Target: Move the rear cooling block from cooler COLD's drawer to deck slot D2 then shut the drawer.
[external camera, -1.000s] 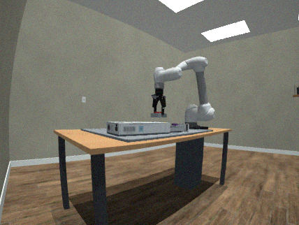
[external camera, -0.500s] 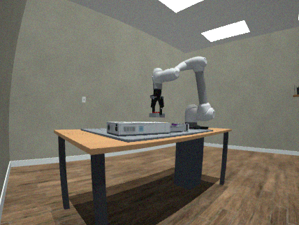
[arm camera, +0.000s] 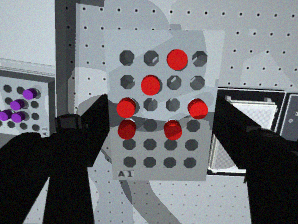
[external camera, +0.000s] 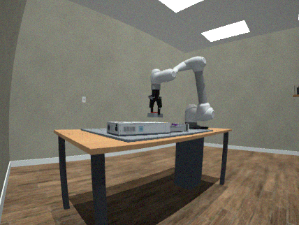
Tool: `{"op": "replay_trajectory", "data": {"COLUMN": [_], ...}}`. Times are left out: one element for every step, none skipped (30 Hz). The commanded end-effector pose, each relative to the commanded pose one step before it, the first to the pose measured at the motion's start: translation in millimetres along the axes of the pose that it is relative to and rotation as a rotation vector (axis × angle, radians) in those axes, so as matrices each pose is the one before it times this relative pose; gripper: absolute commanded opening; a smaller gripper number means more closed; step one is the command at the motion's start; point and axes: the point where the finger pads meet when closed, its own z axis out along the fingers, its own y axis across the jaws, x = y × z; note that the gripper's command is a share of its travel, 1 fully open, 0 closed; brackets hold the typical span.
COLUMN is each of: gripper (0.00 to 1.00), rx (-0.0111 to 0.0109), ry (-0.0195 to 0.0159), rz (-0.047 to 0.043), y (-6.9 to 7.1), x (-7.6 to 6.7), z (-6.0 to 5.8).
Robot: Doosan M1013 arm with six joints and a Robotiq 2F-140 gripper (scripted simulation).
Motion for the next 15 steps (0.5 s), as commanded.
{"op": "replay_trajectory", "data": {"gripper": [0.10, 0.10, 0.10, 0.10, 0.10, 0.10, 0.10, 0.10, 0.10, 0.10, 0.10, 0.10, 0.10, 0.10, 0.10], "rx": [0.00046, -0.00001, -0.00001, -0.00001, -0.00001, -0.00001, -0.00001, -0.00001, -0.00001, -0.00001, -0.00001, -0.00001, -0.00001, 0.00000, 0.00000], "ry": [0.00181, 0.00000, 0.00000, 0.00000, 0.00000, 0.00000, 0.00000, 0.00000, 0.00000, 0.00000, 0.00000, 0.00000, 0.00000, 0.00000, 0.00000], "rz": [0.00012, 0.00000, 0.00000, 0.00000, 0.00000, 0.00000, 0.00000, 0.00000, 0.00000, 0.00000, 0.00000, 0.00000, 0.00000, 0.00000, 0.00000], "y": [7.90, 2.51, 2.51, 2.51, 2.51, 2.51, 2.51, 2.51, 2.51, 2.51, 2.51, 2.51, 2.51, 0.00, 0.00], "x": [-2.29, -0.91, -0.91, -0.91, -0.91, -0.91, -0.91, -0.91, -0.91, -0.91, -0.91, -0.91, -0.91, 0.00, 0.00], "z": [-1.02, 0.00, 0.00, 0.00, 0.00, 0.00, 0.00, 0.00, 0.00, 0.00, 0.00, 0.00, 0.00, 0.00, 0.00]}}
